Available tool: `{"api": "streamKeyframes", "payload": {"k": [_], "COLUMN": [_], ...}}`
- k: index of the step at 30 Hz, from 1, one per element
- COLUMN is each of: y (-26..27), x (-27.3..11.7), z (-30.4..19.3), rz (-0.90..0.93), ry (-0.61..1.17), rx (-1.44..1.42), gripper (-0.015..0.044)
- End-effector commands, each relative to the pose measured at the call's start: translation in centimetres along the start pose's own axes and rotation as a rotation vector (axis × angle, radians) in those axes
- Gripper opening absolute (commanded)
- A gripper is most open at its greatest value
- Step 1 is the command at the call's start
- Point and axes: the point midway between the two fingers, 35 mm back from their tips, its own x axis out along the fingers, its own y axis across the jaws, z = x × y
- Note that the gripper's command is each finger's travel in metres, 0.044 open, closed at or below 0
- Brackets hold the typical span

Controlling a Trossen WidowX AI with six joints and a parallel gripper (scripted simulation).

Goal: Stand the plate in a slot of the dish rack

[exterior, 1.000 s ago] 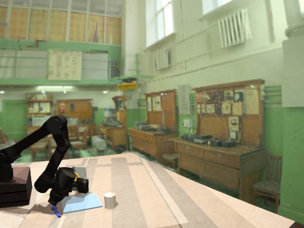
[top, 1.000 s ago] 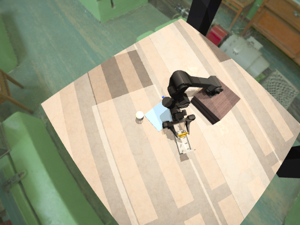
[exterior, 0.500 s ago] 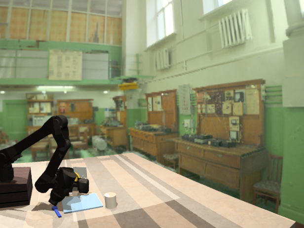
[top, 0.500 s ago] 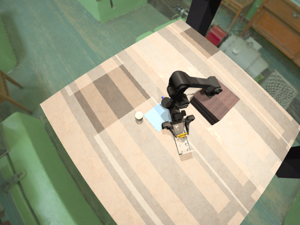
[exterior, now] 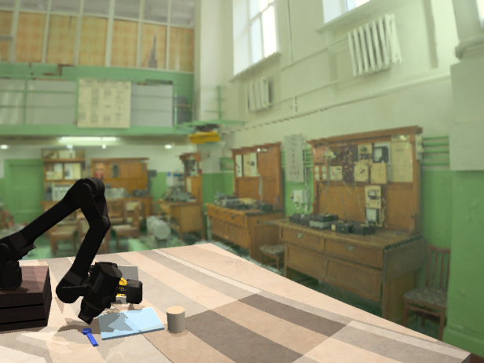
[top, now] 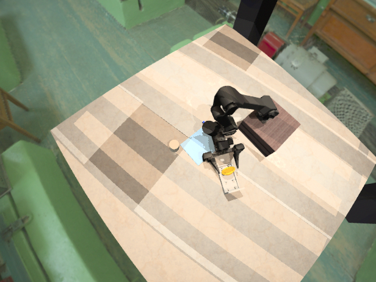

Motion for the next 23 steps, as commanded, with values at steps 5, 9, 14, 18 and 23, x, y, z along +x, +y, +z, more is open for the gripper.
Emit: {"api": "streamKeyframes", "payload": {"k": [5,9,14,18,23], "y": [0.1,0.1,0.0,-2.0,-4.8], "x": [0.0,-0.1,-0.1,0.3,0.6], "z": [6.5,9.7,10.2,10.2,10.2], "rz": [-0.003,-0.004,-0.008,-0.078,-0.181], "ry": [-0.007,-0.012,-0.011,0.024,0.089], "rx": [-0.054,-0.083,-0.083,0.000,0.123], "gripper": [0.0400,0.0400,0.0400,0.0400,0.0400]}}
